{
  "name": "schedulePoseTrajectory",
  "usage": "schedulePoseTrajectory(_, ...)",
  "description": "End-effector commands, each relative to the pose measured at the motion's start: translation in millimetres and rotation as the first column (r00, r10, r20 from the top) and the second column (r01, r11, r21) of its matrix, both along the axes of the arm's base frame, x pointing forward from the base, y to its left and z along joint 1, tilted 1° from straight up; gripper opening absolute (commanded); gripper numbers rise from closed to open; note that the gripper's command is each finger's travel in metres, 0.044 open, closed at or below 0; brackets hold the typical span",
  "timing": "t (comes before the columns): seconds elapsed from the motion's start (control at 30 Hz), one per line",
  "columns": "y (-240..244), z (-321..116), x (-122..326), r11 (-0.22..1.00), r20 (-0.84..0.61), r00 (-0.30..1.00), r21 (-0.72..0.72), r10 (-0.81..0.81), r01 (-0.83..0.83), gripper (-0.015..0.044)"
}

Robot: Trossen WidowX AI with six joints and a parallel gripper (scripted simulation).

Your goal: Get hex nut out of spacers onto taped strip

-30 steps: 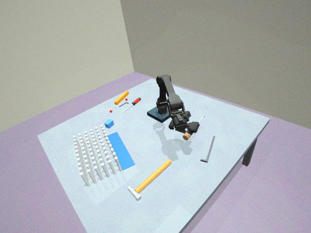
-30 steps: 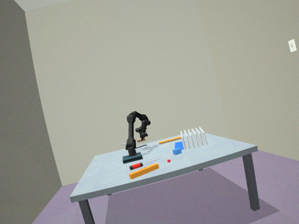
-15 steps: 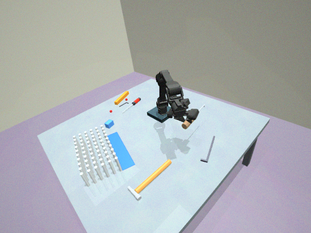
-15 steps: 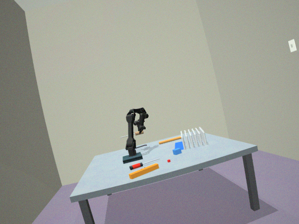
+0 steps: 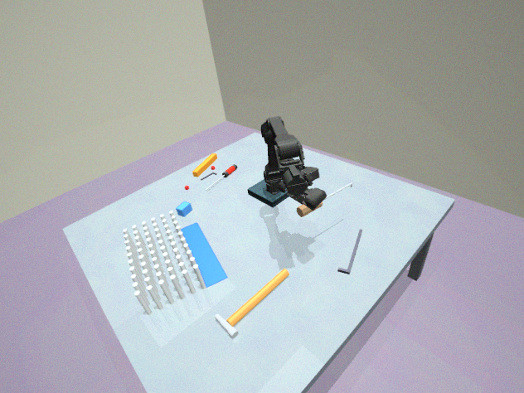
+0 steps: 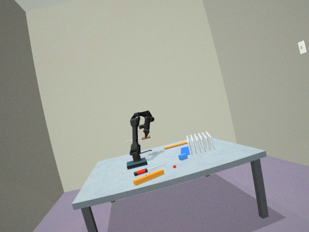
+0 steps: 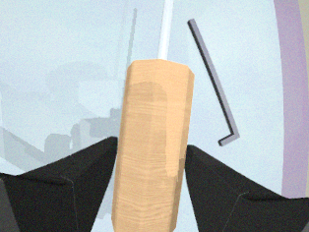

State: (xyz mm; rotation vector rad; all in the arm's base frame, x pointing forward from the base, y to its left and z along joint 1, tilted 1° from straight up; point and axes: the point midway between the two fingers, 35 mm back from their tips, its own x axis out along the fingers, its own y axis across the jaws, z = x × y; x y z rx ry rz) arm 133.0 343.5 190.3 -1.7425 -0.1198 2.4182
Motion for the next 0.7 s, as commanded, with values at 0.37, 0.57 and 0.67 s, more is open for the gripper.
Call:
schedulePoseTrajectory(0.37,-26,-2,26,0.878,0.073,0.891,-0.151,-0.448,0.454,0.0)
schedulePoseTrajectory(0.57,-37,-3,37,0.762,0.12,0.784,-0.188,-0.608,0.62,0.0)
schedulePoseTrajectory(0.67,-42,-3,42,0.691,0.146,0.719,-0.2,-0.68,0.694,0.0)
